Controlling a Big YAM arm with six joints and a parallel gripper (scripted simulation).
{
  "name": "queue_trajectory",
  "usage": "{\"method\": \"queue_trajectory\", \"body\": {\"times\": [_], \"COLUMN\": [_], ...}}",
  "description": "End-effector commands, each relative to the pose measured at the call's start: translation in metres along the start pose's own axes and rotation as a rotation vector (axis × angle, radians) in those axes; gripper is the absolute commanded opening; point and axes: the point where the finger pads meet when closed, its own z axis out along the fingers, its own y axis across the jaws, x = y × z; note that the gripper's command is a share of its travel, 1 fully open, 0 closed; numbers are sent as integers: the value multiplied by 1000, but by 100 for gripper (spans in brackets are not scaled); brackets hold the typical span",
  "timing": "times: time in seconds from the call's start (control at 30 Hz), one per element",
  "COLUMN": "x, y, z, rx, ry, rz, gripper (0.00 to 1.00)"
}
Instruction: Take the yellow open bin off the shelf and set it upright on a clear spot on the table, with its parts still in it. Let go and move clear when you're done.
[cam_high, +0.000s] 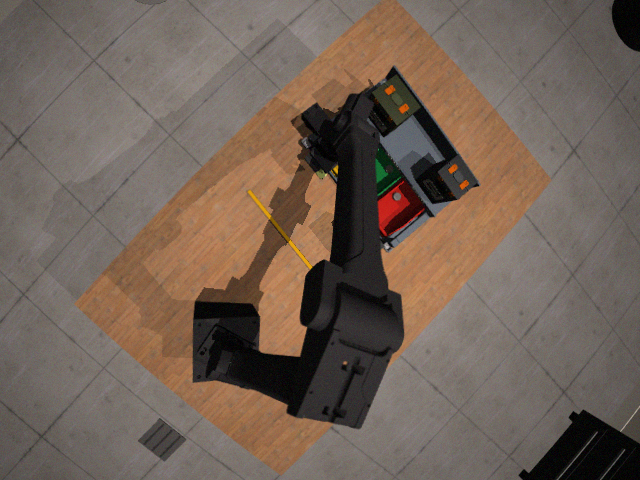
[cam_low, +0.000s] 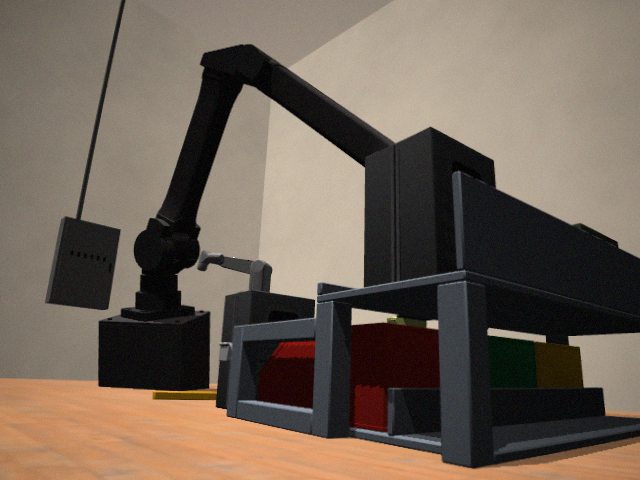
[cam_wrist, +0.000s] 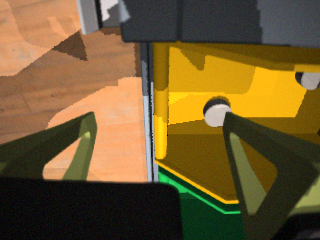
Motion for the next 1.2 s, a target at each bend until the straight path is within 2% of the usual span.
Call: {"method": "queue_trajectory", "body": {"times": [0.0,0.63,0.93,1.17], "x": [2,2,3,4], "y": [-12,-12,-7,-6], "z": [-4,-3,9,9], "rx": [20,20,4,5], "ry": [-13,-13,-6,-7], "rz": [2,3,0,0], "gripper": [90,90,90,90]}}
